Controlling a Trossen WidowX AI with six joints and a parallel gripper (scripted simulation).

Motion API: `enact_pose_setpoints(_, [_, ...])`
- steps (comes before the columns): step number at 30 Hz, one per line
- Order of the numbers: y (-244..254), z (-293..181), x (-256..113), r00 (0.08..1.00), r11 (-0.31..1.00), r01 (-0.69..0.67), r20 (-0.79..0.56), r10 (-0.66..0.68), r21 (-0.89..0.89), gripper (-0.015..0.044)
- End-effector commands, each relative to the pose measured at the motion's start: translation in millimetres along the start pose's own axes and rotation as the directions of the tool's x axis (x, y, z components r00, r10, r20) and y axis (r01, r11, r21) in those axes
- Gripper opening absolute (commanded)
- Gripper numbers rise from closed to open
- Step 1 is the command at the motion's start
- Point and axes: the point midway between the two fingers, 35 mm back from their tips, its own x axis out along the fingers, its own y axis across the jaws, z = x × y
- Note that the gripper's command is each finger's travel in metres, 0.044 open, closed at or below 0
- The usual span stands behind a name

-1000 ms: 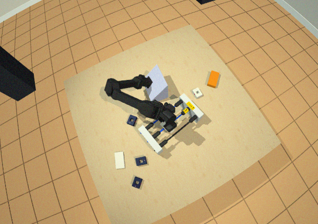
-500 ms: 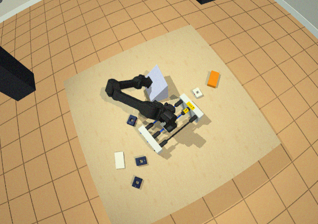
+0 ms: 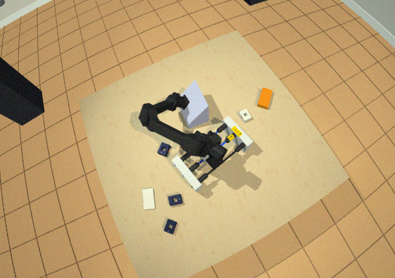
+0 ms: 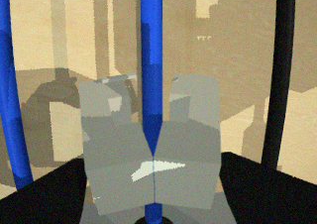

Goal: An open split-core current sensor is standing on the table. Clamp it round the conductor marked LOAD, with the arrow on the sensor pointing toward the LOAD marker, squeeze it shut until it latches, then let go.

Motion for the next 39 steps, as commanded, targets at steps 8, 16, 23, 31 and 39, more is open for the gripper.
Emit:
enact_pose_setpoints(8, [-1, 0, 0, 1.000, 1.000, -0.012, 0.000, 0.012, 0.000, 0.0184])
enact_pose_setpoints(16, [-1, 0, 0, 1.000, 1.000, -0.012, 0.000, 0.012, 0.000, 0.0394])
enact_pose_setpoints(23, [-1, 0, 0, 1.000, 1.000, -0.012, 0.000, 0.012, 0.000, 0.0440])
enact_pose_setpoints(31, [-1, -2, 38, 1.000, 1.000, 0.015, -0.005, -0.015, 0.007, 0.0440])
enact_pose_setpoints(39, [-1, -2, 43, 1.000, 1.000, 0.015, -0.005, -0.015, 0.007, 0.0440])
